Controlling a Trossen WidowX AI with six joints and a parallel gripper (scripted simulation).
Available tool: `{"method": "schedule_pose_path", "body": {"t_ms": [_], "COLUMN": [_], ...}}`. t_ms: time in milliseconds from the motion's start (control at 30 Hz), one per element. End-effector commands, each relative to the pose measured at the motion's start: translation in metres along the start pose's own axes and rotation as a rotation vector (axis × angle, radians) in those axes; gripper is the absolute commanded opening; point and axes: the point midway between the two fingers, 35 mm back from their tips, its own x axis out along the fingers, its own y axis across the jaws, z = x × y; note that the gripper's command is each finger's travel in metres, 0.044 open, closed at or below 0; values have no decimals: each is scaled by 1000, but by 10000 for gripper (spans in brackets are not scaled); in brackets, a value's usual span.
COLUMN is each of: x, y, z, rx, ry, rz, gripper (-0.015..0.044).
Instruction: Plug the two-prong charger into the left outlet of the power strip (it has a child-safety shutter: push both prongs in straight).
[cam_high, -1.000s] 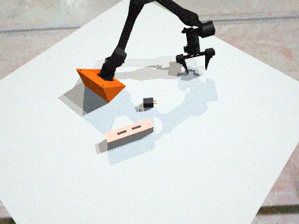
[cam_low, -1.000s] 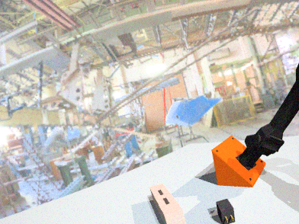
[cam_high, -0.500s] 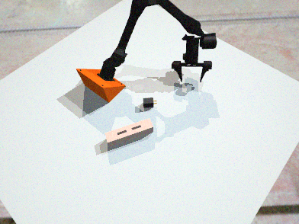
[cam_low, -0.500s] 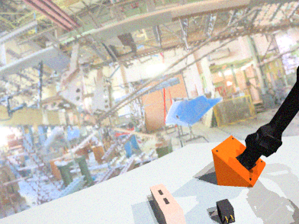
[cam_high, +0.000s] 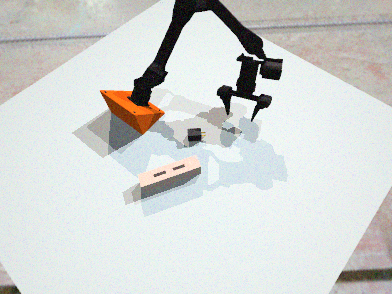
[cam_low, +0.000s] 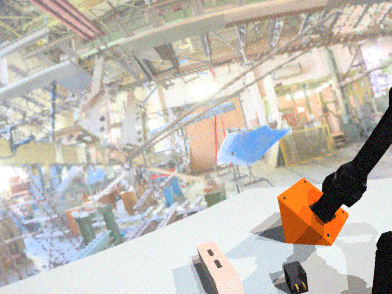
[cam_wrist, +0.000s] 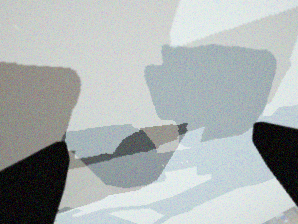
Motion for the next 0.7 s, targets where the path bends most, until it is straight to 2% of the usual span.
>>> {"method": "schedule_pose_path", "body": {"t_ms": [0, 667], "x": [6, 23], "y": [7, 40], "z": [-15, -84], "rx": [57, 359], "ry": [-7, -66], "rz": [45, 225], "gripper": [440, 440]}}
